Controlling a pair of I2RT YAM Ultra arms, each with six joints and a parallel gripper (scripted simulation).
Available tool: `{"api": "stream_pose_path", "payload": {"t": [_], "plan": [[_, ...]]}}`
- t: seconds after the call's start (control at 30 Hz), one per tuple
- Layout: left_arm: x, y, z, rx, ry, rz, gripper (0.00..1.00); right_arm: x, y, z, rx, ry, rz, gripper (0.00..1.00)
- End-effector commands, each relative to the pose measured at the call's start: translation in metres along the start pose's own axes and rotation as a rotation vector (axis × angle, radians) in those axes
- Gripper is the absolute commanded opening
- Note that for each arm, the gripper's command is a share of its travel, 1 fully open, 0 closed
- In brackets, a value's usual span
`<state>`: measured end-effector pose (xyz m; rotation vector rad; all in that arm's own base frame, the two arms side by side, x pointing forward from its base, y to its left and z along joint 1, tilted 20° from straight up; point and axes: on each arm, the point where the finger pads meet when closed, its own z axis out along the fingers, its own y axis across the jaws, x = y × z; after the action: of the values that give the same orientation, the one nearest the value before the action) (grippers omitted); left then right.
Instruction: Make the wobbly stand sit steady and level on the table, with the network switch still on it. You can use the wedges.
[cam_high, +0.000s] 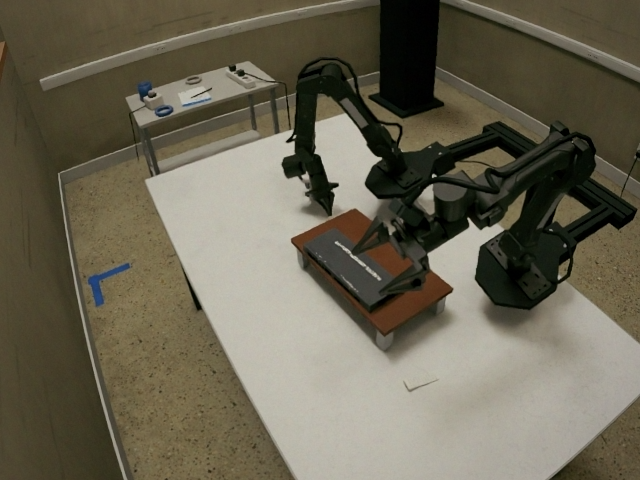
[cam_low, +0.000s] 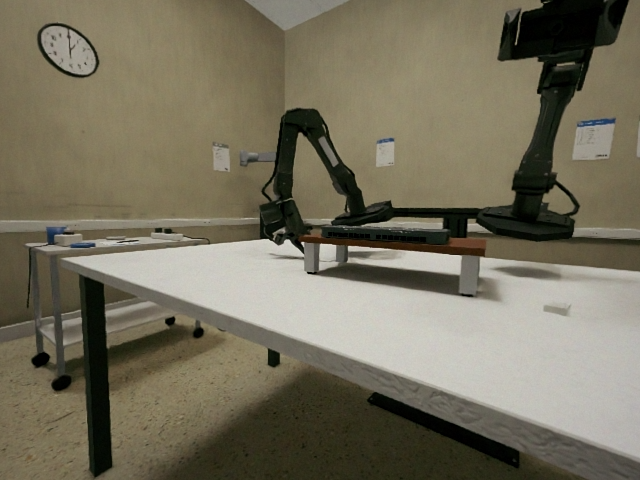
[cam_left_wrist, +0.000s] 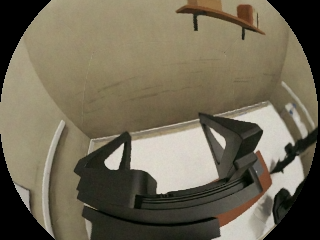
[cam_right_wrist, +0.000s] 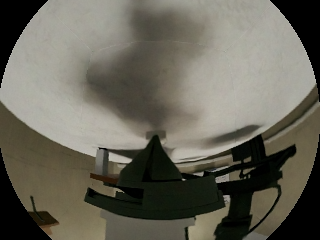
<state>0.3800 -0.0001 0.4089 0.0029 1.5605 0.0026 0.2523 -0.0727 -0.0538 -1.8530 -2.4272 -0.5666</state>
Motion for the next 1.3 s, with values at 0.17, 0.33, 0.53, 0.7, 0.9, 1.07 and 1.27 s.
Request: {"api": "stream_pose_path", "payload": {"t": [0.17, 0.33, 0.53, 0.7, 0.9, 1.07, 1.27], "plan": [[-0.028, -0.002, -0.006, 0.004, -0.069, 0.005, 1.0, 0.008, 0.001, -0.001, -0.015, -0.015, -0.008, 0.0], [-0.028, -0.002, -0.006, 0.004, -0.069, 0.005, 1.0, 0.007, 0.001, 0.003, -0.009, -0.008, -0.002, 0.0], [-0.028, -0.002, -0.006, 0.004, -0.069, 0.005, 1.0, 0.011, 0.002, 0.001, -0.016, -0.017, -0.01, 0.0], [-0.028, -0.002, -0.006, 0.004, -0.069, 0.005, 1.0, 0.013, 0.002, 0.003, -0.015, -0.018, -0.01, 0.0], [-0.028, -0.002, -0.006, 0.004, -0.069, 0.005, 1.0, 0.013, 0.003, 0.006, -0.011, -0.013, -0.008, 0.0], [-0.028, -0.002, -0.006, 0.004, -0.069, 0.005, 1.0, 0.017, 0.0, 0.006, -0.01, -0.017, -0.009, 0.0], [-0.028, -0.002, -0.006, 0.004, -0.069, 0.005, 1.0, 0.02, -0.001, 0.009, -0.006, -0.016, -0.009, 0.0]]}}
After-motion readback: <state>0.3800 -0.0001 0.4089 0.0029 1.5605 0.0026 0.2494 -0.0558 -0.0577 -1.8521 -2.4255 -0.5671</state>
